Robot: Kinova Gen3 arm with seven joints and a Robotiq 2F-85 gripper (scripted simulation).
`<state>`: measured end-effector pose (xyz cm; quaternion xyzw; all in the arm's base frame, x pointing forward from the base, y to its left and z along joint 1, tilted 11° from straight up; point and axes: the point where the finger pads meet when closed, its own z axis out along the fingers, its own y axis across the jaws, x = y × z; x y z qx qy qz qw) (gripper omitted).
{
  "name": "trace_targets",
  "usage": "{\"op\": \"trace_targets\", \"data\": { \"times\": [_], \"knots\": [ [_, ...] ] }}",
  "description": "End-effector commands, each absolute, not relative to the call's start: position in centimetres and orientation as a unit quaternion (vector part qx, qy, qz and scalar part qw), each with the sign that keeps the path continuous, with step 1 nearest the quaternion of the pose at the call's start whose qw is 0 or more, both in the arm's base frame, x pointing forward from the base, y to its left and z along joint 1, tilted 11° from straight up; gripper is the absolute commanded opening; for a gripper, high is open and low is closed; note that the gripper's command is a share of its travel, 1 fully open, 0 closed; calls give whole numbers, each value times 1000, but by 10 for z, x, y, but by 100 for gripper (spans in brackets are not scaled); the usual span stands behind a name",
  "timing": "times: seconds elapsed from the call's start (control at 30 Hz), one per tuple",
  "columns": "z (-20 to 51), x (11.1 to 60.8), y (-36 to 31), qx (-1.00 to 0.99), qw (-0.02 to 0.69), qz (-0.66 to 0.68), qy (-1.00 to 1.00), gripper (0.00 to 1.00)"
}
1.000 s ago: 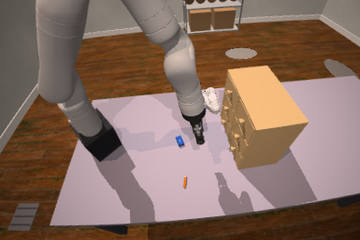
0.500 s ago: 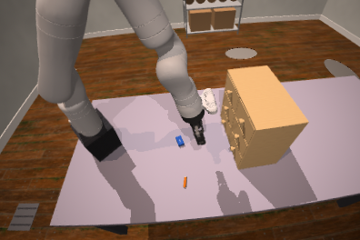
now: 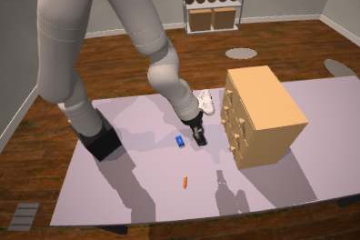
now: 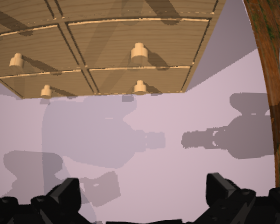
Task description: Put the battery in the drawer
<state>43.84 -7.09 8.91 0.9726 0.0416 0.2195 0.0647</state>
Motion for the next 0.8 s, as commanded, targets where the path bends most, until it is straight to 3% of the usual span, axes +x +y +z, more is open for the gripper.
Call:
{"op": "trace_targets", "data": {
  "times": [0.0, 0.77],
  "knots": [
    [86, 437, -74, 972, 65, 224, 39, 100],
    [75, 448, -74, 952, 61, 298, 44, 100]
  ]
}}
